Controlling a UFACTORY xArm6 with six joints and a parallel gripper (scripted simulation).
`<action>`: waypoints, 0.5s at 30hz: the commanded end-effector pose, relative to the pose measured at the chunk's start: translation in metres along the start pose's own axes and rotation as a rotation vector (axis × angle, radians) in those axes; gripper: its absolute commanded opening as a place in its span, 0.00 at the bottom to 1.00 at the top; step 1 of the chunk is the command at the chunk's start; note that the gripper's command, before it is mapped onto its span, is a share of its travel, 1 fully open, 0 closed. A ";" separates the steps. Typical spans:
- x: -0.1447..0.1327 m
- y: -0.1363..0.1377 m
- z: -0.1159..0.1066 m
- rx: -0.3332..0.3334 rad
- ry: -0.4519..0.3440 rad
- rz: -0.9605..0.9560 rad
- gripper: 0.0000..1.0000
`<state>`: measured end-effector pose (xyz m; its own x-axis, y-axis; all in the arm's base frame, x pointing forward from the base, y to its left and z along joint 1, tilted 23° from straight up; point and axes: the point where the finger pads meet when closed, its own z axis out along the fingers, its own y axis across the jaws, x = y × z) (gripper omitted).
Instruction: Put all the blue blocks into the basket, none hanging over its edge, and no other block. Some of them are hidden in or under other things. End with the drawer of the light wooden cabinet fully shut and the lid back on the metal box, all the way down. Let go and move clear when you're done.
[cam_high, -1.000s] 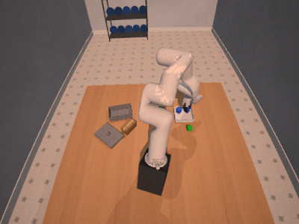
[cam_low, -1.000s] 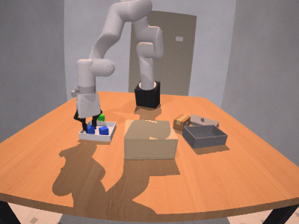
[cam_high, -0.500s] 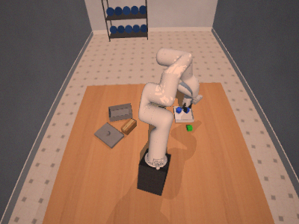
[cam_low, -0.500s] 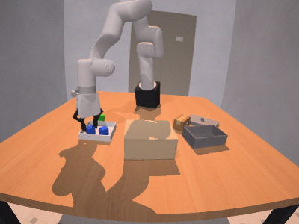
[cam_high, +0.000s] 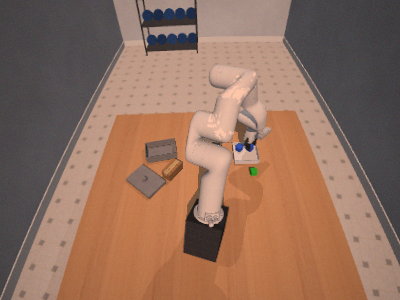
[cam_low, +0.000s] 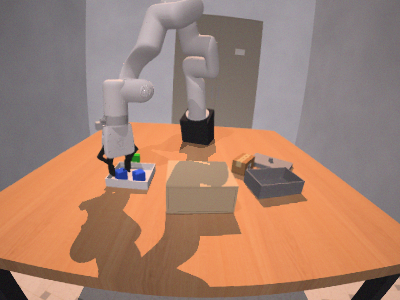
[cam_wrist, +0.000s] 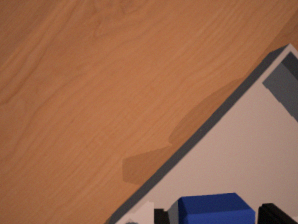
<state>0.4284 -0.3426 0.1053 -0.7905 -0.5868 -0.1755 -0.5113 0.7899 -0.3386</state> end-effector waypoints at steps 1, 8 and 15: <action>0.000 -0.002 -0.001 0.004 -0.001 0.000 0.56; 0.000 -0.002 -0.001 0.004 -0.001 0.000 0.56; -0.001 -0.002 -0.004 0.004 -0.001 0.000 0.56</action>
<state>0.4281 -0.3424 0.1058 -0.7905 -0.5868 -0.1754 -0.5114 0.7900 -0.3383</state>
